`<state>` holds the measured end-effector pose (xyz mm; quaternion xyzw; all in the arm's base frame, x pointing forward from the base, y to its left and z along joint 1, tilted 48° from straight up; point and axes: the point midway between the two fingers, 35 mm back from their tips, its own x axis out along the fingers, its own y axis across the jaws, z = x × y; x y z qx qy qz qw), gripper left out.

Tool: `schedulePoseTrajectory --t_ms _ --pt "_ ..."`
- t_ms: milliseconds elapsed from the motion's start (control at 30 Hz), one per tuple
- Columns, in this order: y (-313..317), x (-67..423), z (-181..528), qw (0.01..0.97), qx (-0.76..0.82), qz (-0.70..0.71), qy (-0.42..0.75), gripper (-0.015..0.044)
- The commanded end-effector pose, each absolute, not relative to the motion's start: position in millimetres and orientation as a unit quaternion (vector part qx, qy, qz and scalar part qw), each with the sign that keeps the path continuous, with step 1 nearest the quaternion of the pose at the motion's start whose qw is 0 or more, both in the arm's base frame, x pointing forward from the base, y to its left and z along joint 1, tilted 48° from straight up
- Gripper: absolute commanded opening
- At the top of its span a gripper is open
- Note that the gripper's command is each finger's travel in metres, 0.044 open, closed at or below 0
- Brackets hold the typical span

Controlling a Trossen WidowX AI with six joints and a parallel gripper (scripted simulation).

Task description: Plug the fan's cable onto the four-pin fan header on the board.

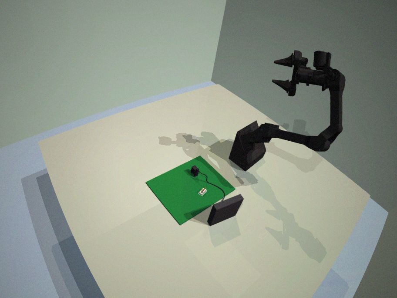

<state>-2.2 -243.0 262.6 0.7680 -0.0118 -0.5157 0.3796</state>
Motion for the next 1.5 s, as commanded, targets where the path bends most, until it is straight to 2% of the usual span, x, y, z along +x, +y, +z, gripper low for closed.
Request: schedulePoseTrajectory --t_ms 0,333,733,933,1167,1467 --pt "-262.9 43.2 226.1 0.369 0.801 -0.463 0.09 0.044" --pt "-253.9 164.2 141.2 0.332 0.808 -0.364 0.323 0.044" --pt "-153.8 266.5 40.0 0.266 0.723 -0.3 0.563 0.044" --pt "-96.5 283.7 0.1 0.233 0.666 -0.29 0.647 0.044" --pt "-87.1 285.4 -8.6 0.229 0.662 -0.291 0.651 0.044" --pt "-18.7 282.5 -70.1 0.228 0.663 -0.289 0.652 0.044"
